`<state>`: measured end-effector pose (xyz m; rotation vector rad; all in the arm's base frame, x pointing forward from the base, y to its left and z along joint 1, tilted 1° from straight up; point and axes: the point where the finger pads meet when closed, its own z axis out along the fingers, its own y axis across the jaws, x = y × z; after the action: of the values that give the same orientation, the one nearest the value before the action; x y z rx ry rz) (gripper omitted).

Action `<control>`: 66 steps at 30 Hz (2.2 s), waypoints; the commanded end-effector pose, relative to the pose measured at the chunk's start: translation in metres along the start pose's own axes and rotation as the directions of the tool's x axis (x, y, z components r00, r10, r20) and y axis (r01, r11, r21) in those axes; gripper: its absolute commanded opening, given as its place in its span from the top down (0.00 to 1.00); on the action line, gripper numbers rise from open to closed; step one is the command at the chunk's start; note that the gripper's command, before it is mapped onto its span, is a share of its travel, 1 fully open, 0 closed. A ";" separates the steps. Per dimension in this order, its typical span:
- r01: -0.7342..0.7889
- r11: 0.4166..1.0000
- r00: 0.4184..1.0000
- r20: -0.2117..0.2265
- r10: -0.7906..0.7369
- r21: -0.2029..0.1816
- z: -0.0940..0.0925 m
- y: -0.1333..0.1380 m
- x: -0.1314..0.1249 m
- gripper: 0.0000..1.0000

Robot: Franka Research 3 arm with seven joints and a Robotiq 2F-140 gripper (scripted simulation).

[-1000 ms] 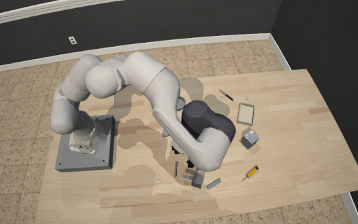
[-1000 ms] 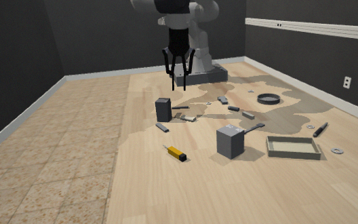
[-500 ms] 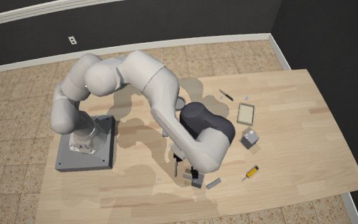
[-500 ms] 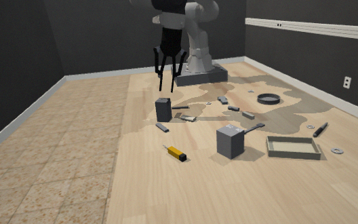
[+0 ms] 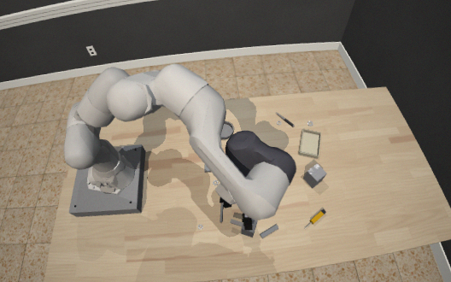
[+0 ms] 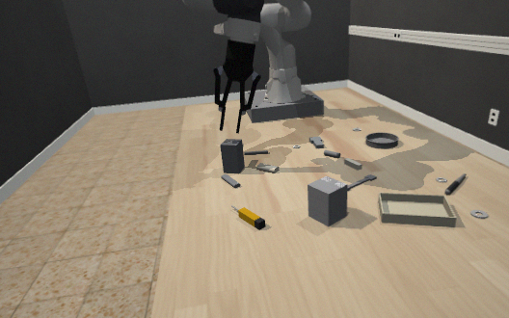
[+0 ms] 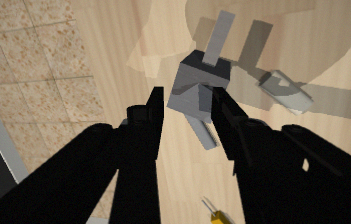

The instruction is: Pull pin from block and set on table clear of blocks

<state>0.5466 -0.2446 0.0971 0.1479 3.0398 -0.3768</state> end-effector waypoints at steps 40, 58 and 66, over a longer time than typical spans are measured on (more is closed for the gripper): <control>-0.044 0.998 0.997 -0.069 0.041 -0.045 0.010 0.008 0.025 0.66; -0.079 0.993 0.988 -0.141 0.066 -0.091 0.015 0.020 0.048 0.66; -0.096 0.989 0.980 -0.184 0.073 -0.117 0.017 0.028 0.062 0.66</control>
<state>0.4956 -0.2222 0.0706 0.2883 3.1884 -0.2026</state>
